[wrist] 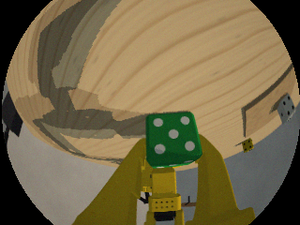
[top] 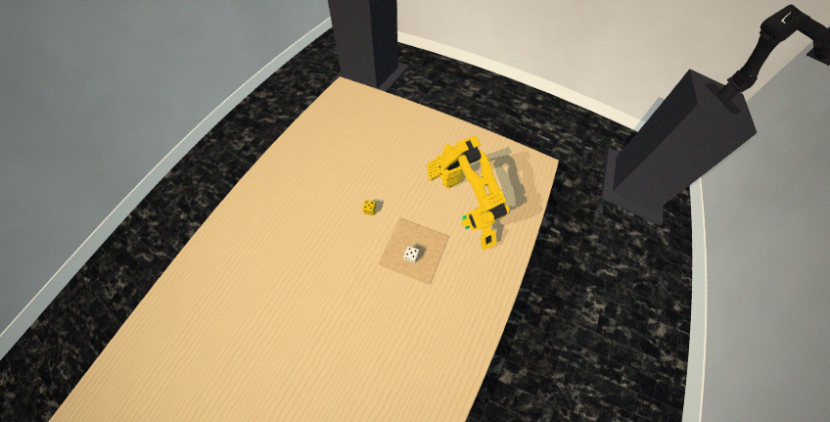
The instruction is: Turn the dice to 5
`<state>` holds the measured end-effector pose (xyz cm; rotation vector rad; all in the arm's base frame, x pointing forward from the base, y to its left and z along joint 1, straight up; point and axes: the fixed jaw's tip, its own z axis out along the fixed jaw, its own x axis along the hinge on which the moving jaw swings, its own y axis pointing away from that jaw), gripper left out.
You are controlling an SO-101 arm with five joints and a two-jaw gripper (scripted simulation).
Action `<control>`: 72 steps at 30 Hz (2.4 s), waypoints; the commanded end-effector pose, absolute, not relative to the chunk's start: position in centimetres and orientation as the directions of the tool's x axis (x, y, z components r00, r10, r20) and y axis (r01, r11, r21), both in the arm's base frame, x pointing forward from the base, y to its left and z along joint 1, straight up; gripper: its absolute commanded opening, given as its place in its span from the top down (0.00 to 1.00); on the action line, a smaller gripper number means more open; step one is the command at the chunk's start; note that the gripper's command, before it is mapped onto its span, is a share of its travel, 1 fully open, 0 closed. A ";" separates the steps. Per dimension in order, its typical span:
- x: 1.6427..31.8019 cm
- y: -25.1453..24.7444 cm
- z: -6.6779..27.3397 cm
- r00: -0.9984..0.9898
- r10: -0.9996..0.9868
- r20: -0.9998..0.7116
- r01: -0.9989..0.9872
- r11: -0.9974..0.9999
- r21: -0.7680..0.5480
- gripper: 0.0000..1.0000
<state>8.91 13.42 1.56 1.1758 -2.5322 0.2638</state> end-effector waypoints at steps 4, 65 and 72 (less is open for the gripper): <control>9.3 13.7 1.8 -0.606 -0.715 0.350 -0.768 0.641 -0.020 0.86; 9.0 13.7 6.9 -0.646 -0.763 -0.024 -0.763 0.646 0.002 1.00; 9.0 13.8 6.9 -0.646 -0.762 -0.032 -0.763 0.646 0.002 1.00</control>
